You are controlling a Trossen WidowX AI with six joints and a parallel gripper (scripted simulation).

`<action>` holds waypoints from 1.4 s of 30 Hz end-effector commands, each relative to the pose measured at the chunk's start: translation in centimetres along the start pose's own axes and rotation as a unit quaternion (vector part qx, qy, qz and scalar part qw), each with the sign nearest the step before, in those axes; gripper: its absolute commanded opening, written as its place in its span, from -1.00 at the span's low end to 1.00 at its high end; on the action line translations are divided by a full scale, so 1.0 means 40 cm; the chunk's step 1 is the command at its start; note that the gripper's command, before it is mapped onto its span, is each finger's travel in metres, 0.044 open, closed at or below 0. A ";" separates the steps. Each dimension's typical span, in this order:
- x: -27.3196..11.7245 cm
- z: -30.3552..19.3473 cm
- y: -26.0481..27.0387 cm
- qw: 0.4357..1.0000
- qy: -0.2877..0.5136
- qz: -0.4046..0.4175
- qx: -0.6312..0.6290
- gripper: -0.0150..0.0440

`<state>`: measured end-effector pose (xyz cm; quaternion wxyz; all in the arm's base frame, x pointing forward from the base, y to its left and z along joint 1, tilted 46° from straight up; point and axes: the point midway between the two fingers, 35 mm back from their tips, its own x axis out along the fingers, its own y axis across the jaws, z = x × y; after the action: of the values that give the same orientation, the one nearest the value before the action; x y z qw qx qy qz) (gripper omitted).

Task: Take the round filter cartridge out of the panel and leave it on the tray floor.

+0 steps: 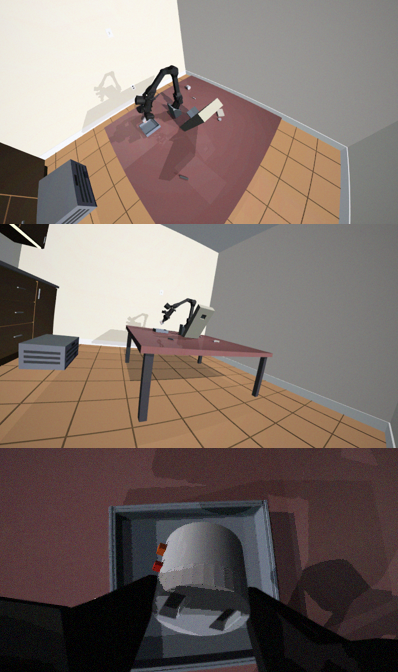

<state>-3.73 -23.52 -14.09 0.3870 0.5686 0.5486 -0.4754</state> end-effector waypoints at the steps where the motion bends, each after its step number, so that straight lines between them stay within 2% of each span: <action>1: 0.011 -0.001 -0.006 1.000 -0.006 -0.005 0.006 -0.49; 12: 0.149 -0.078 -0.006 1.000 -0.006 -0.005 0.006 -0.49; 16: 0.165 -0.091 -0.006 1.000 -0.006 -0.005 0.006 -0.49; 33: 0.156 -0.088 -0.004 1.000 0.000 -0.003 0.008 1.00; 37: 0.134 -0.071 -0.004 1.000 0.000 -0.003 0.008 1.00; 40: 0.031 -0.012 -0.004 1.000 0.000 -0.003 0.008 1.00; 42: 0.003 -0.001 -0.004 1.000 0.000 -0.003 0.008 1.00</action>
<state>-3.89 -21.17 -16.18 0.3754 0.5736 0.5528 -0.4738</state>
